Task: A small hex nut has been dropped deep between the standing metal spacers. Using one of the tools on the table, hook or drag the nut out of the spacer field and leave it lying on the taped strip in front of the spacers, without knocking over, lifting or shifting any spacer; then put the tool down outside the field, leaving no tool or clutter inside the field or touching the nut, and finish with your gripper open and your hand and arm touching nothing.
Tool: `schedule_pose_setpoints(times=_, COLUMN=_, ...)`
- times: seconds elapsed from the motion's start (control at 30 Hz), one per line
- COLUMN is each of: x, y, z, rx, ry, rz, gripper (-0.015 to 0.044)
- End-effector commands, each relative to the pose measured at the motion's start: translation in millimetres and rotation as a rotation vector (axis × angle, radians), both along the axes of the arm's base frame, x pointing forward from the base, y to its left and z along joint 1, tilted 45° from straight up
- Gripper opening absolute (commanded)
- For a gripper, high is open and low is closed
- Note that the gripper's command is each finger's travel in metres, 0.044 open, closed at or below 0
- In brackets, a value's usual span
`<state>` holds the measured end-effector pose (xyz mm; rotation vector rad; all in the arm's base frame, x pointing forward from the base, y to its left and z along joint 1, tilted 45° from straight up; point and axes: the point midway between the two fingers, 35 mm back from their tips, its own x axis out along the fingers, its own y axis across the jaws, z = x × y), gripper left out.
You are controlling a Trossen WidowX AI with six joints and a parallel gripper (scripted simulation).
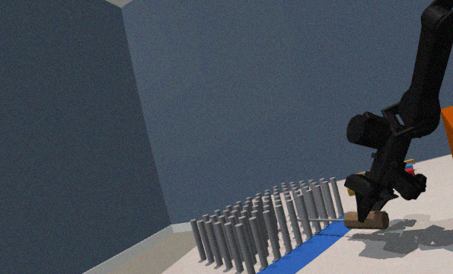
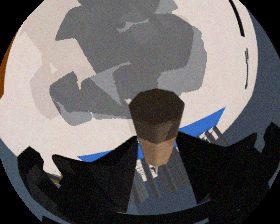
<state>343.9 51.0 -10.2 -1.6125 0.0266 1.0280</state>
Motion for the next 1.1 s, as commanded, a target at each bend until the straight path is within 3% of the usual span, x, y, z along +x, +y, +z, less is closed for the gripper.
schedule_pose_setpoints(times=0.0, x=4.2, y=-2.4, z=0.5, rx=-0.003, ry=-0.007, rz=-0.001, gripper=0.0000)
schedule_pose_setpoints(times=1.07, x=21.6, y=-12.5, z=-6.9, rx=-0.004, ry=-0.008, rz=-0.001, gripper=0.0000)
